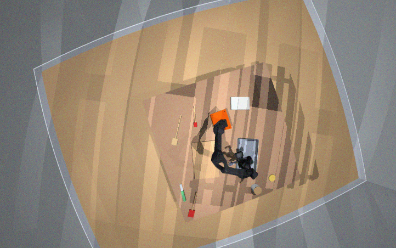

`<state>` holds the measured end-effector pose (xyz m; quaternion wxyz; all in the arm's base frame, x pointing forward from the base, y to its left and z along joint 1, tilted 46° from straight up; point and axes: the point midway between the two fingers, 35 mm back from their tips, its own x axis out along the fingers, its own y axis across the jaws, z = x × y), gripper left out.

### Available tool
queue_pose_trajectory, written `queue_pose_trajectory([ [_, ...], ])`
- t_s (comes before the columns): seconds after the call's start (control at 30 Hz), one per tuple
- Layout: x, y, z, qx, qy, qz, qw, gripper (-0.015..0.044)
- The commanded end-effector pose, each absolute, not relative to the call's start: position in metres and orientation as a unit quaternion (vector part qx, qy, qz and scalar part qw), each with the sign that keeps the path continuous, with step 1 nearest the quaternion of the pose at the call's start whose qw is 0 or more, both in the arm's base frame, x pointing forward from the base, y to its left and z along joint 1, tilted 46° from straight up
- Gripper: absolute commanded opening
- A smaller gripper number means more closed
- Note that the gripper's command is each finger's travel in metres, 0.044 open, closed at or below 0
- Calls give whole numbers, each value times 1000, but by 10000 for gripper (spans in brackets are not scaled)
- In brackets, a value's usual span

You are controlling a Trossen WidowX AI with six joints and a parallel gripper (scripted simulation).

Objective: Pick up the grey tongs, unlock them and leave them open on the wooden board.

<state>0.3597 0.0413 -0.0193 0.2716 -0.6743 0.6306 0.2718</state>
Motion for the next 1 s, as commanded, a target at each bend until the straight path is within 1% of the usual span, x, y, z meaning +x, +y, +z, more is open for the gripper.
queue_pose_trajectory([
  [0.0,362,30,-11,-686,619,297,241,-150],
  [0.73,374,-34,40,-725,524,444,45,-150],
  [0.97,374,-37,43,-725,525,443,46,-150],
])
